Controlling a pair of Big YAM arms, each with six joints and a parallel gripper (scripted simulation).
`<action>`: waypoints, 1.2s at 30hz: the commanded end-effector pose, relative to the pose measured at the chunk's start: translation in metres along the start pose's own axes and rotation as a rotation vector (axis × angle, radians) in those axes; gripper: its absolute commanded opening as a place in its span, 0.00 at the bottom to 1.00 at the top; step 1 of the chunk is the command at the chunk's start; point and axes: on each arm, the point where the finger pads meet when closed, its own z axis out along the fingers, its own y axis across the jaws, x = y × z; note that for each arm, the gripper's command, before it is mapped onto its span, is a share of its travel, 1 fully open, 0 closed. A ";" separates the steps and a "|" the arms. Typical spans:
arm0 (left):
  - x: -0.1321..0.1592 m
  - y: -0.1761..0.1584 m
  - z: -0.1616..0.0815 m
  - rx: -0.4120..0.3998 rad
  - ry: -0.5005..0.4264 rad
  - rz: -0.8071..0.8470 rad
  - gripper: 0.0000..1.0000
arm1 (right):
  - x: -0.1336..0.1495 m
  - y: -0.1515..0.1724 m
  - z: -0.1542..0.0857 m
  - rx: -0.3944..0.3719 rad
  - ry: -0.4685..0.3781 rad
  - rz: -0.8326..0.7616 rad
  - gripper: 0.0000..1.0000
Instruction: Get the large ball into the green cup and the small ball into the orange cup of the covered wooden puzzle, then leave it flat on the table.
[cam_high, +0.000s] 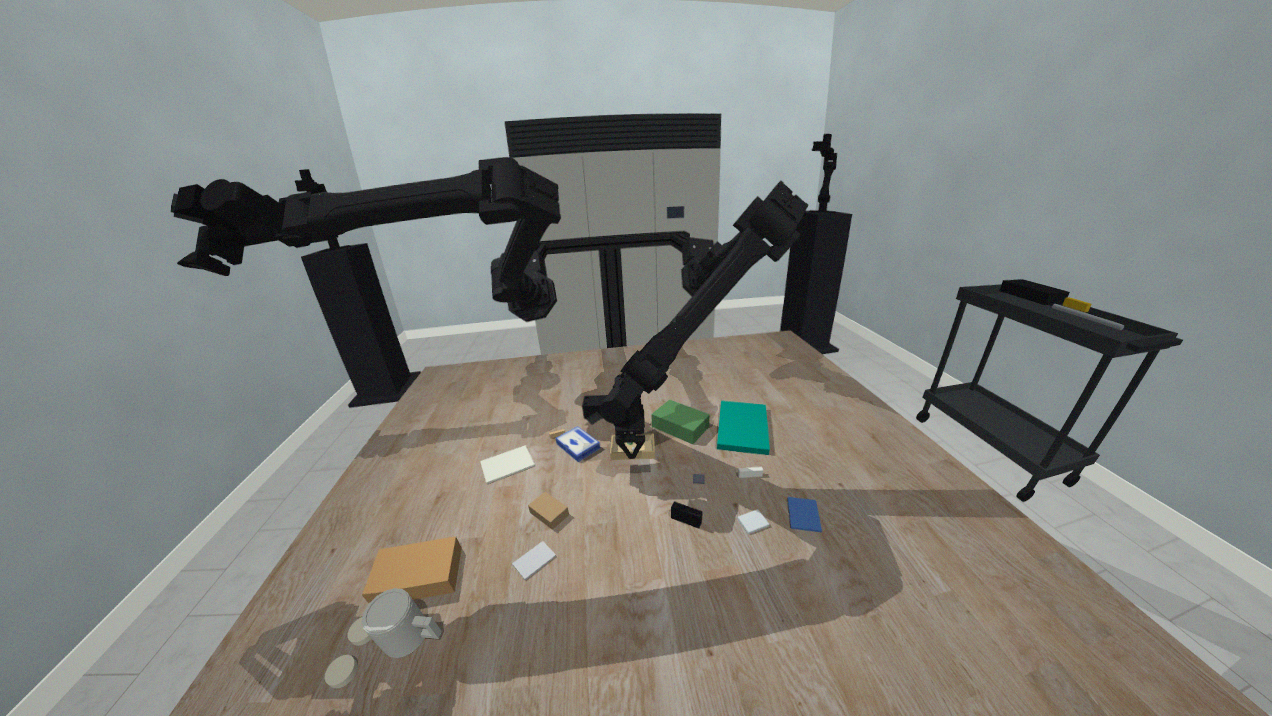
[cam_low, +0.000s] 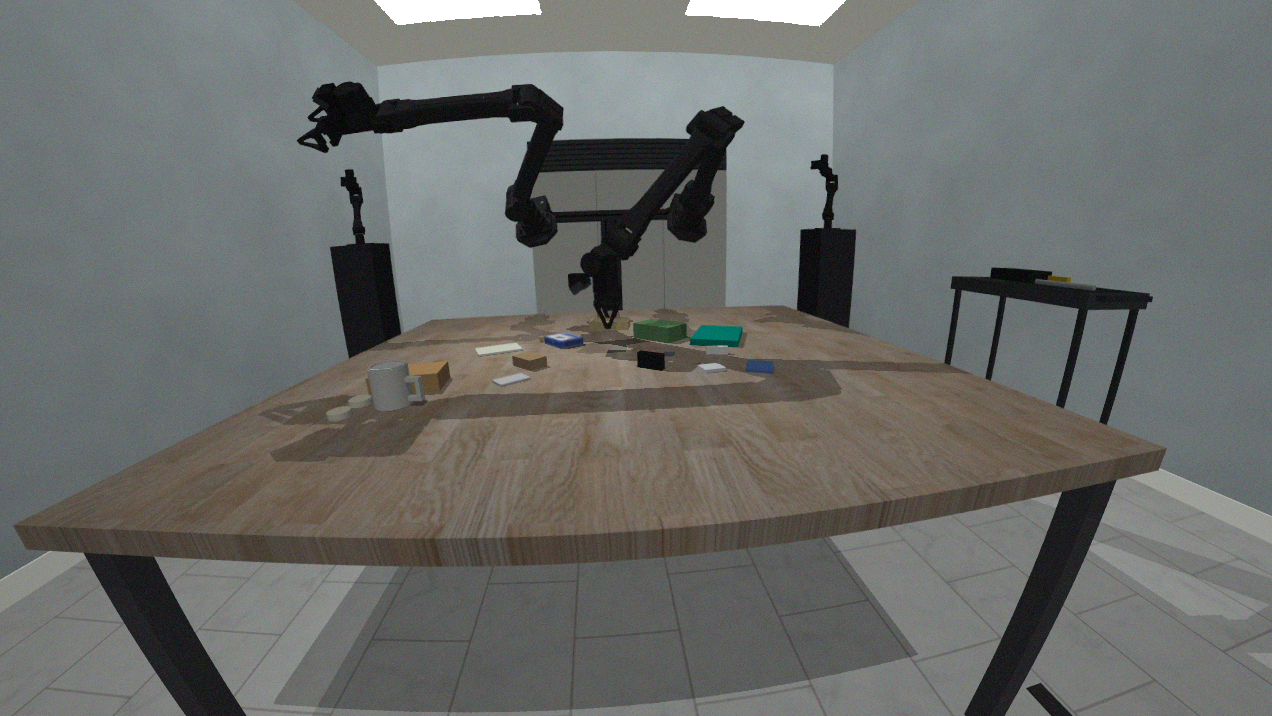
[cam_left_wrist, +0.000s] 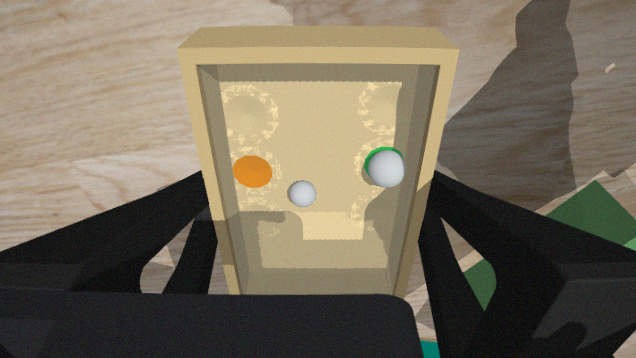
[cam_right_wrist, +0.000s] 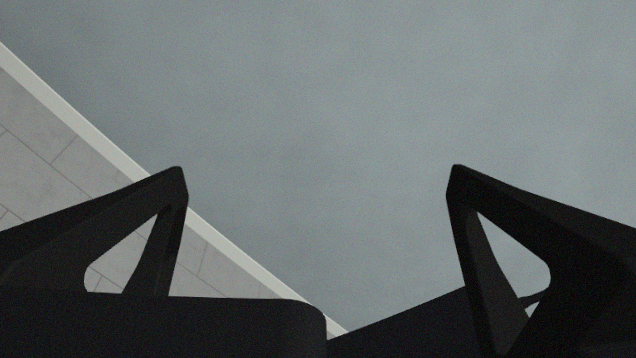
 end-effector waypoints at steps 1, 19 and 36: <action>-0.010 -0.002 -0.006 -0.030 -0.014 0.026 0.69 | -0.008 -0.008 -0.005 0.014 -0.025 0.014 1.00; 0.004 0.002 0.007 0.039 0.004 -0.023 0.69 | -0.008 -0.008 -0.005 0.014 -0.025 0.014 1.00; -0.013 0.004 -0.010 -0.035 -0.019 -0.018 0.69 | -0.008 -0.008 -0.005 0.014 -0.025 0.014 1.00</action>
